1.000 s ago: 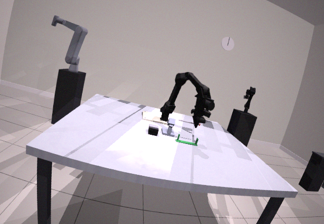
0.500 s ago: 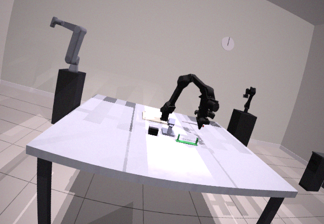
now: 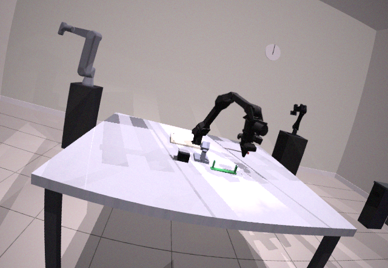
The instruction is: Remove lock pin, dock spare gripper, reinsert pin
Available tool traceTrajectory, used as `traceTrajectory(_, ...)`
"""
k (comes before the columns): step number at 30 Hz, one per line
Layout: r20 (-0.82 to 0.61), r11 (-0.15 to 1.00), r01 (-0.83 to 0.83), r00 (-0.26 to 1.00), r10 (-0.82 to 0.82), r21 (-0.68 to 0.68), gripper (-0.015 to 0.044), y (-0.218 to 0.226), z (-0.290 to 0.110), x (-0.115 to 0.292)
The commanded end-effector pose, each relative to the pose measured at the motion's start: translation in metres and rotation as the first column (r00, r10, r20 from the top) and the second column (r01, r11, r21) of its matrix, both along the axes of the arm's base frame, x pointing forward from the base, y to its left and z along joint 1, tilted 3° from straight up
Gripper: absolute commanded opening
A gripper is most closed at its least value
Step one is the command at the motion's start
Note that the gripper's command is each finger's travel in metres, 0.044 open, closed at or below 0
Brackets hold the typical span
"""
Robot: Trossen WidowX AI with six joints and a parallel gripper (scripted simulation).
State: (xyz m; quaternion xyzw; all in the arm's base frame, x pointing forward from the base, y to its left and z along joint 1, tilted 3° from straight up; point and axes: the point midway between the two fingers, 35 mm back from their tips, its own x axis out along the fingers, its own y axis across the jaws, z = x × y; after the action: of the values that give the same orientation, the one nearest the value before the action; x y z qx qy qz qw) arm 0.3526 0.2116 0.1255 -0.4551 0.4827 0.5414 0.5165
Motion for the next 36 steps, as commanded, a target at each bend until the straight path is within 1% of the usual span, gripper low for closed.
traceTrajectory(1,0.007,1.000,-0.007,1.000,0.007,0.003,0.0000,0.004,0.002,0.009)
traceTrajectory(9,0.009,1.000,-0.009,1.000,0.009,0.004,0.0000,0.011,0.002,0.023)
traceTrajectory(36,0.008,1.000,-0.011,1.000,0.011,0.003,0.0000,0.011,-0.034,0.026)
